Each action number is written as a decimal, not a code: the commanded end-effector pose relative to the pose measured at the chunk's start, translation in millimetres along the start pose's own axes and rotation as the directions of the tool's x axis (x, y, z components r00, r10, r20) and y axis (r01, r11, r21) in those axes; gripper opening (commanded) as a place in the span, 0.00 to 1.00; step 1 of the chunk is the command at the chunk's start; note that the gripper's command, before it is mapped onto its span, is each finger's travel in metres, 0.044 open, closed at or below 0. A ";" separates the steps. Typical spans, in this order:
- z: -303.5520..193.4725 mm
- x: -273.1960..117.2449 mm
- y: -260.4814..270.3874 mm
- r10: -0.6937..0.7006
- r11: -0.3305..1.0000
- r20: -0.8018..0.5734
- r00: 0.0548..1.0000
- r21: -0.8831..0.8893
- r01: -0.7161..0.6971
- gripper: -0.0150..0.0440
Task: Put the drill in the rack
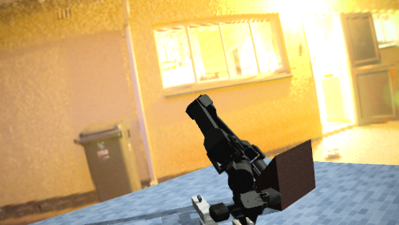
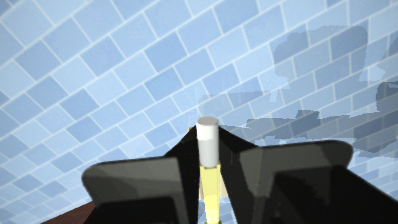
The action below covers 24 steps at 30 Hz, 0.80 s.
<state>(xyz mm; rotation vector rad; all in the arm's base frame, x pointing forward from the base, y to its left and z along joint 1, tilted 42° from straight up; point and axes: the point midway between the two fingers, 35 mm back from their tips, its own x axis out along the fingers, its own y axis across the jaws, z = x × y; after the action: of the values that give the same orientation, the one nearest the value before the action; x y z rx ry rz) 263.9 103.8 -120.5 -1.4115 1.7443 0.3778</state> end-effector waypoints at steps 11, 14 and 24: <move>0.3 15.9 -0.6 -0.006 1.000 0.000 1.000 -0.006 0.006 0.25; 0.4 20.0 -0.7 -0.006 1.000 0.000 1.000 -0.006 0.006 0.25; 2.3 20.5 -1.4 -0.007 1.000 0.008 1.000 0.000 0.007 0.43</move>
<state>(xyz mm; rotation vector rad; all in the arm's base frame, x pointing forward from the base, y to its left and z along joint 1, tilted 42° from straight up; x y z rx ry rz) 265.5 91.6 -137.3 -1.4136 1.7326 0.3807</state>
